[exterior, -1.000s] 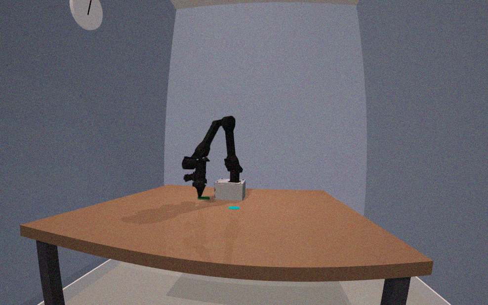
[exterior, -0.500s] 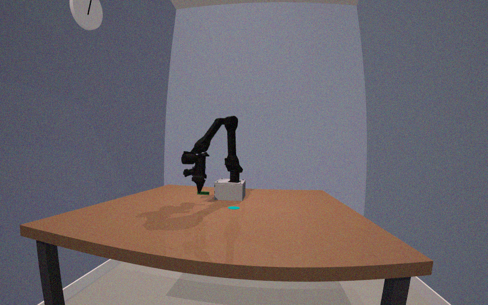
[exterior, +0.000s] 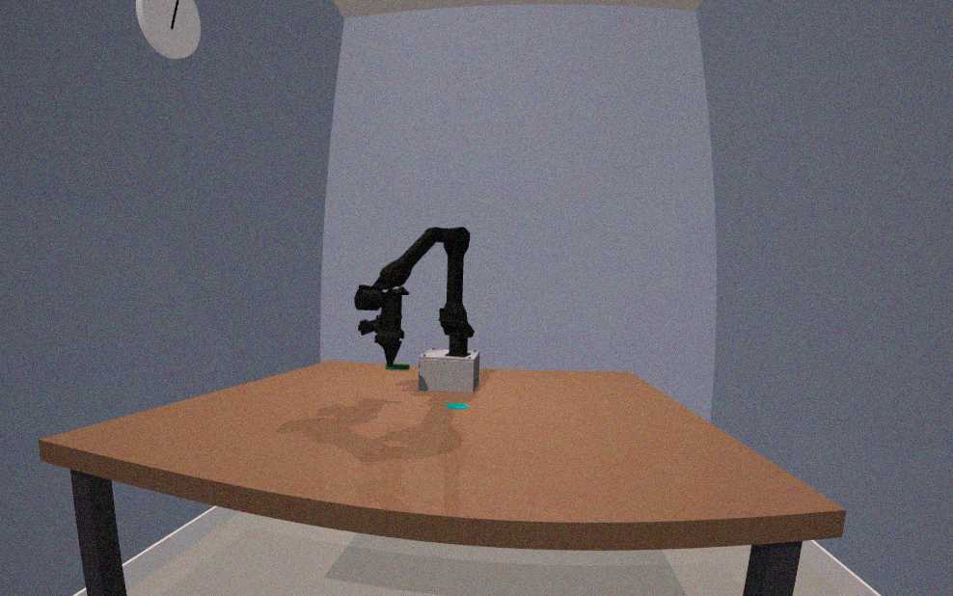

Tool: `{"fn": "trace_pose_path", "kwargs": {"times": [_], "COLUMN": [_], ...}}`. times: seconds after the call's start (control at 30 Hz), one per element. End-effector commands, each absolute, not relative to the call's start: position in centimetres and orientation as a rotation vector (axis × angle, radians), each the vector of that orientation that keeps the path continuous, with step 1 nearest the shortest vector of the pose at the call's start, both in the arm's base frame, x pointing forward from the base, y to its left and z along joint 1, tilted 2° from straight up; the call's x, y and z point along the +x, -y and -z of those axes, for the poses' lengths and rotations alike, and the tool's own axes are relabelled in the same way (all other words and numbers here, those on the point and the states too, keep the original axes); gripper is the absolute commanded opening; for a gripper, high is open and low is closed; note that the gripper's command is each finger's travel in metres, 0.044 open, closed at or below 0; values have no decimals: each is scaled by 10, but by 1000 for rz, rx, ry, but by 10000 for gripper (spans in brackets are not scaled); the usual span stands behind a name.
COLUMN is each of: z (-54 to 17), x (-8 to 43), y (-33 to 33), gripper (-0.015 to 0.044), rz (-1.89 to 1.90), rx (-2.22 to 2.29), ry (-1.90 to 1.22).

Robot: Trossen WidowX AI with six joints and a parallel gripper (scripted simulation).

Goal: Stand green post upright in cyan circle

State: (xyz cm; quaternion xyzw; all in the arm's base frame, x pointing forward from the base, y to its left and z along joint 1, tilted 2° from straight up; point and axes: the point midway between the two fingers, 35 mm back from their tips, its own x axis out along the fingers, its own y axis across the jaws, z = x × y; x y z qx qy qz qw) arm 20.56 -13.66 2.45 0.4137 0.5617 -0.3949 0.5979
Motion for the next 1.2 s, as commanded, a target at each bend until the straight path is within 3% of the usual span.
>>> {"fn": "trace_pose_path", "kwargs": {"times": [0.0,0.6,1.17], "z": [-32,-63,-69], "x": [205,198,224], "y": [136,131,86], "gripper": [23,23,23], "rz": [917,923,730], "rx": [971,985,793], "ry": [-1301,-1308,-1387]}}
